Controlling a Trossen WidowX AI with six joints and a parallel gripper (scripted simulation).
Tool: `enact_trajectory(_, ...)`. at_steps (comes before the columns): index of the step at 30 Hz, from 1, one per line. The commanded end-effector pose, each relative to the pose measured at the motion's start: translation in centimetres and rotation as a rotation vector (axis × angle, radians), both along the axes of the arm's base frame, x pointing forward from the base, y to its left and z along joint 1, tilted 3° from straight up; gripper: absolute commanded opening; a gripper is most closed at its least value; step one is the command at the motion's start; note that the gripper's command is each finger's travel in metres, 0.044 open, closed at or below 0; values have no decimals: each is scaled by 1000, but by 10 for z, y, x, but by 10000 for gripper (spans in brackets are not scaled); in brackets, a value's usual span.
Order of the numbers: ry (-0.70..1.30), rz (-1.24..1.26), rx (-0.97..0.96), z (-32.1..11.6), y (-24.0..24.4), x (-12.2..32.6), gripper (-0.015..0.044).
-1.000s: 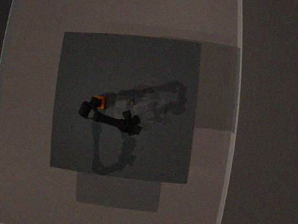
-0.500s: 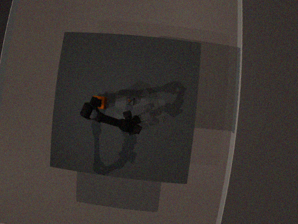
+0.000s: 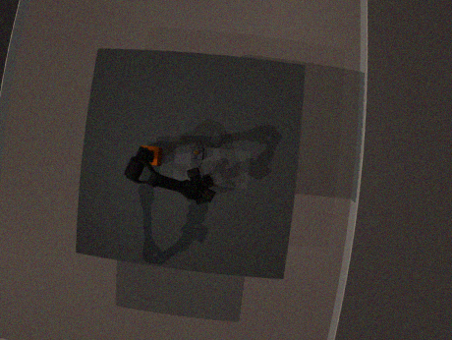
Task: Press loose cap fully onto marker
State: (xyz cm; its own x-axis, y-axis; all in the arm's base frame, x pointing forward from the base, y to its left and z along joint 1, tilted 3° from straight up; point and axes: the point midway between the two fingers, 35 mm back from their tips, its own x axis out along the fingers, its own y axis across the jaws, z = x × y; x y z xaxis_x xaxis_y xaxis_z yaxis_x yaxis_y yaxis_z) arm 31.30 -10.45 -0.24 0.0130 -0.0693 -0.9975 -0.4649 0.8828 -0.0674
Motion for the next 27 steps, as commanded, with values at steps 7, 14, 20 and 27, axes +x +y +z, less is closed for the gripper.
enact_trajectory(7,8,6,6,-6,1,-1,143)
enact_trajectory(14,8,6,6,-6,0,-1,97)
enact_trajectory(20,8,6,6,11,1,0,0)
enact_trajectory(27,8,6,6,37,2,0,0)
